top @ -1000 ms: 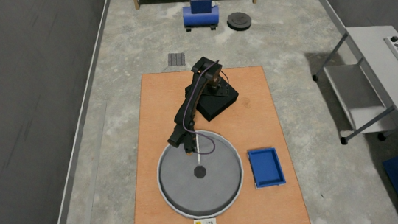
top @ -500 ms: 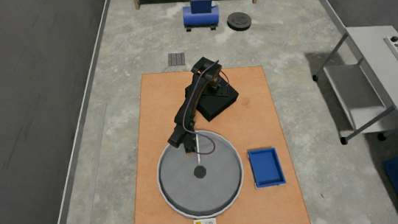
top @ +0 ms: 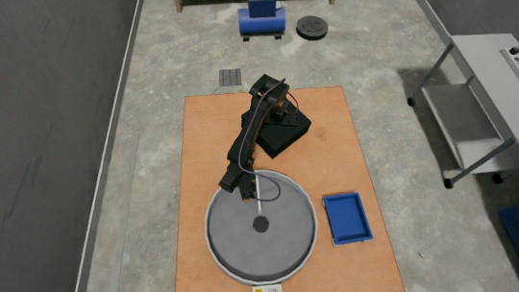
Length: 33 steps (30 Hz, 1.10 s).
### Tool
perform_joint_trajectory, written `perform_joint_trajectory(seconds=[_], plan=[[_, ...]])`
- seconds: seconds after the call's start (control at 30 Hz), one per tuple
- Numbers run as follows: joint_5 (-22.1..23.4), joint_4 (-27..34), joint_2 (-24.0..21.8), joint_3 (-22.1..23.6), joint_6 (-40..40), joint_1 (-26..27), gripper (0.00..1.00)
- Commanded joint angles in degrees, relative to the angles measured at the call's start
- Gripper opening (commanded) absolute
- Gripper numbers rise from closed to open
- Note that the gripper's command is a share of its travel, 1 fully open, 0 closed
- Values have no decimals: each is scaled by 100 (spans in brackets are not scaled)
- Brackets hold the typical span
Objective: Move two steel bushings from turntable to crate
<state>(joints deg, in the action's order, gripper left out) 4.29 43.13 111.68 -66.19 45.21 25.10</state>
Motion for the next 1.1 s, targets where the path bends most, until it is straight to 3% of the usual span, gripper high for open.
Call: perform_joint_trajectory(seconds=[0.0,0.2,0.23,1.07], plan=[[61,-112,-44,-1,-7,75,13],[61,-112,-44,-1,-7,75,13],[61,-112,-44,-1,-7,75,0],[65,-93,-43,-1,-7,59,0]])
